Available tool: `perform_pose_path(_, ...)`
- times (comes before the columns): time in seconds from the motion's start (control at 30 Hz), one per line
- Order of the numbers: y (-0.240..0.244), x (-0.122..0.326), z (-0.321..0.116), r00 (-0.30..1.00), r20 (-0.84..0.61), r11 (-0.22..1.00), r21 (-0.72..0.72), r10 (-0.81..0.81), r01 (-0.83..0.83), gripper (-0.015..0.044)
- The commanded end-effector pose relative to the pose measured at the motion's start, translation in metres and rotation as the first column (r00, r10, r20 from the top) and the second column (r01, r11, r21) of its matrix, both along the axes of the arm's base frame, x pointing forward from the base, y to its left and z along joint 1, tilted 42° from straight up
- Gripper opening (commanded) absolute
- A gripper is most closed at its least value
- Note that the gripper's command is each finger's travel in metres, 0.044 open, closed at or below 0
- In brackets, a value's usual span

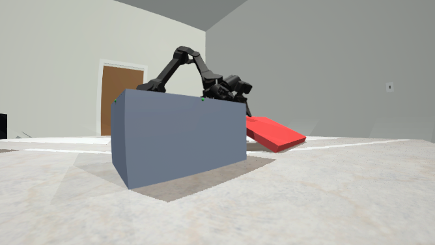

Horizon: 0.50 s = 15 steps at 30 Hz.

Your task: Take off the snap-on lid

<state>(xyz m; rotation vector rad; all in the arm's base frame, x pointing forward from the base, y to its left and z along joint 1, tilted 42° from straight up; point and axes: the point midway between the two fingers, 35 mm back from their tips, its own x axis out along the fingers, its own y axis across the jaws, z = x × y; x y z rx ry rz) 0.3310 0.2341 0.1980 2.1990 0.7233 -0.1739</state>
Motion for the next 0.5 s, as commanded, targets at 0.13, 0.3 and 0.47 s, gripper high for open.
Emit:
perform_pose_path(0.13,0.0056,-0.0003,-0.0104,1.000,-0.014,1.000,-0.007,0.006,-0.006,0.0000)
perform_pose_path(0.3,0.0083,0.0001,-0.0134,1.000,-0.014,1.000,-0.006,0.006,-0.006,0.0000)
perform_pose_path(0.47,0.0110,0.0004,-0.0163,1.000,-0.015,1.000,-0.006,0.006,-0.006,0.0000)
